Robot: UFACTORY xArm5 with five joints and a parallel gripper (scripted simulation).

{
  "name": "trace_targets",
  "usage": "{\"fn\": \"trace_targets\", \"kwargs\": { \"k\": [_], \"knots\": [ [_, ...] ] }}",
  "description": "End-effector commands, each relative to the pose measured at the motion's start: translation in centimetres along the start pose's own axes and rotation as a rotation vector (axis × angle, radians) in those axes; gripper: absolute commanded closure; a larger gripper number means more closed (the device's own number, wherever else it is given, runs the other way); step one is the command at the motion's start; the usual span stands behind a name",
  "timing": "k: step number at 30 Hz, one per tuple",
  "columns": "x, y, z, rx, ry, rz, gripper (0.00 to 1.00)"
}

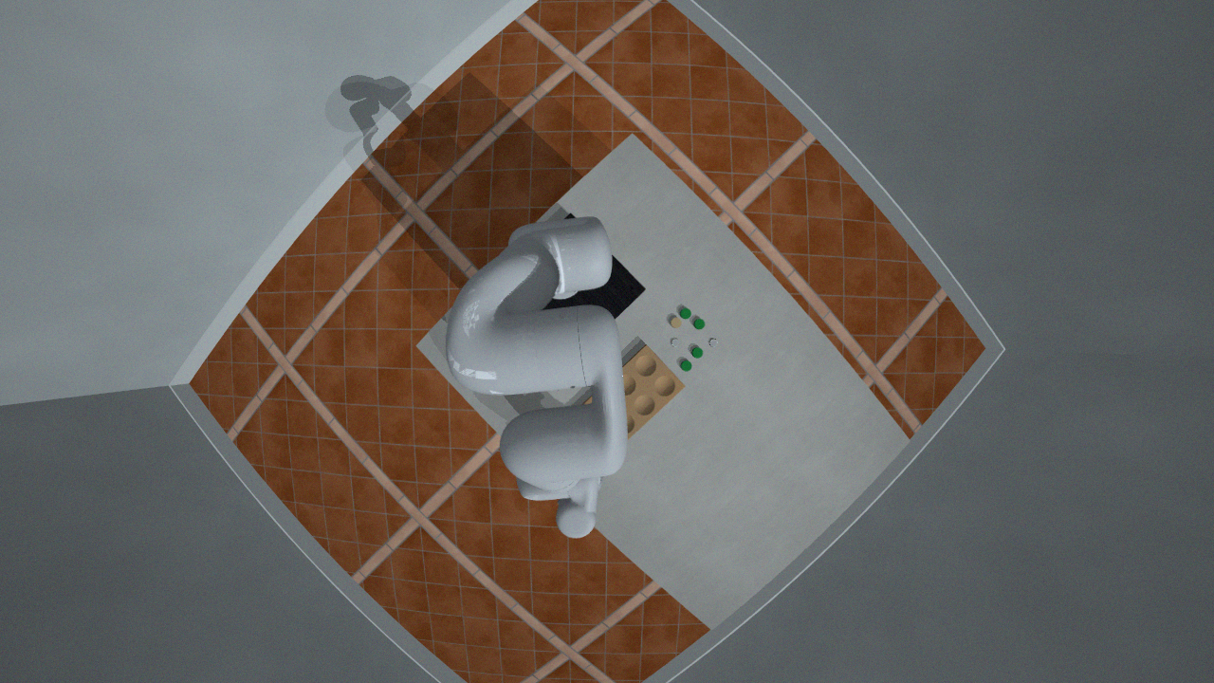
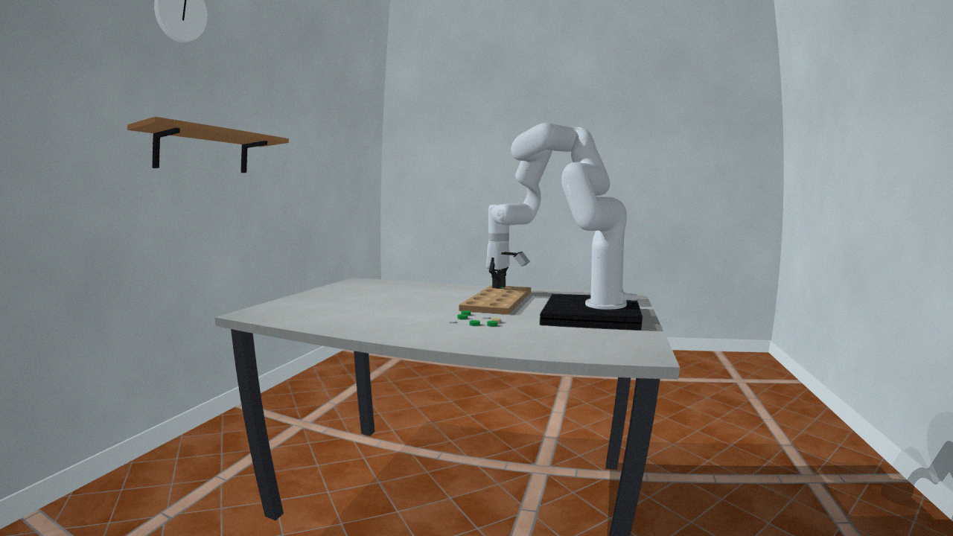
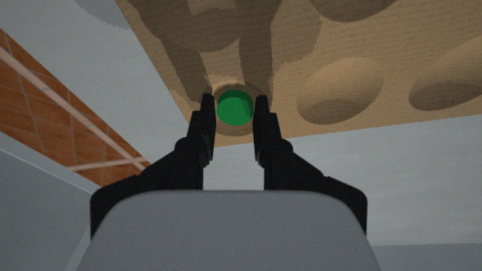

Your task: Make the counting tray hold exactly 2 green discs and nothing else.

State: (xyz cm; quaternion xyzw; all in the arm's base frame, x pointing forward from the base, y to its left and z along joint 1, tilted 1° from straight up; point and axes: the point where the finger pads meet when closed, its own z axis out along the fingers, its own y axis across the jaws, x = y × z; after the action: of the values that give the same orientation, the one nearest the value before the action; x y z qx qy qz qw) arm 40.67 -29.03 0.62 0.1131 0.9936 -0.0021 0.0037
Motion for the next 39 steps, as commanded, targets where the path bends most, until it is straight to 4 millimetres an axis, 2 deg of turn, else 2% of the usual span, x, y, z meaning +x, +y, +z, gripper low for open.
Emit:
{"fn": "trace_targets", "kwargs": {
  "k": [1,14,16,19,21,27,32,33,39],
  "knots": [
    [-0.1,0.0,-0.1,0.001,-0.003,0.000,0.67],
    [-0.1,0.0,-0.2,0.001,-0.003,0.000,0.67],
    [-0.1,-0.1,-1.2,0.001,-0.003,0.000,0.67],
    [0.1,-0.1,-4.6,0.001,-0.003,0.000,0.67],
    [0.1,-0.1,-5.3,0.001,-0.003,0.000,0.67],
    [0.0,-0.2,-9.7,0.001,-0.003,0.000,0.67],
    [0.0,-0.2,-10.1,0.001,-0.003,0.000,0.67],
    [0.0,-0.2,-10.1,0.001,-0.003,0.000,0.53],
    [0.0,-0.2,-10.1,0.001,-0.003,0.000,0.53]
  ]
}}
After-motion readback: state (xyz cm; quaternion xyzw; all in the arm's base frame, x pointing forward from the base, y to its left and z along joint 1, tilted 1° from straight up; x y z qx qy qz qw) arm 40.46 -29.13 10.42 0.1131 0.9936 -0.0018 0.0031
